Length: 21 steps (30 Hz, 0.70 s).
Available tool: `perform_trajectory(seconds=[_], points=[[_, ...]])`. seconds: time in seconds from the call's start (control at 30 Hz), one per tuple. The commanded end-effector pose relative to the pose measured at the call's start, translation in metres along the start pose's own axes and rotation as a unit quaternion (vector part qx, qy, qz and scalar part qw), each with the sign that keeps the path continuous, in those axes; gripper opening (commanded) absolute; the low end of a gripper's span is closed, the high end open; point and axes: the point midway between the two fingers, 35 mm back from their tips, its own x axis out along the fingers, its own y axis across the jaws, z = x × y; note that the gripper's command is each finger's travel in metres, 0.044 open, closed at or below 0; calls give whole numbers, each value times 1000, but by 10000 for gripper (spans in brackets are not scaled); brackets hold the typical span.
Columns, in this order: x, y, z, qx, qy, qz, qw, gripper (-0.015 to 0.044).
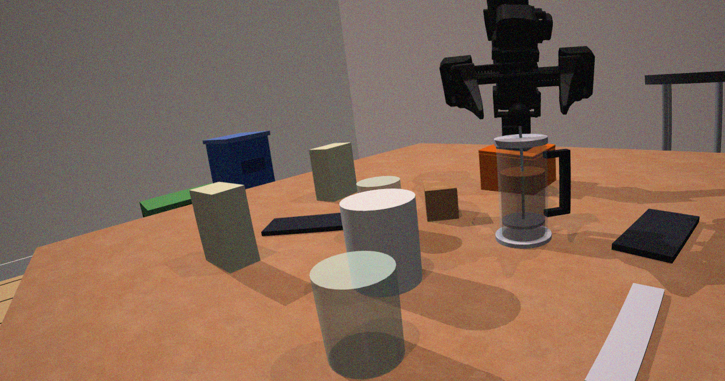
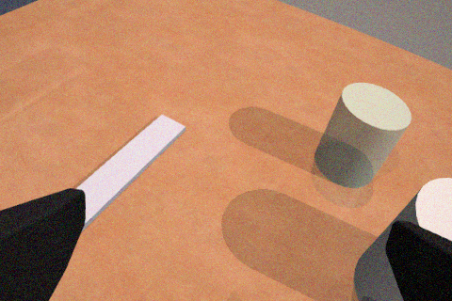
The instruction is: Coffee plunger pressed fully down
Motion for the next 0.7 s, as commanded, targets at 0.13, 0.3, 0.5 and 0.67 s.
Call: perform_trajectory(seconds=[0.13,0.3,0.5,0.67], points=[[-6,-3,17,-4,-11,-4,1000,440],[-34,-3,29,0,0,-2,1000,440],[-90,-2,35,4,16,0,1000,440],[-92,-2,36,5,16,0,1000,440]])
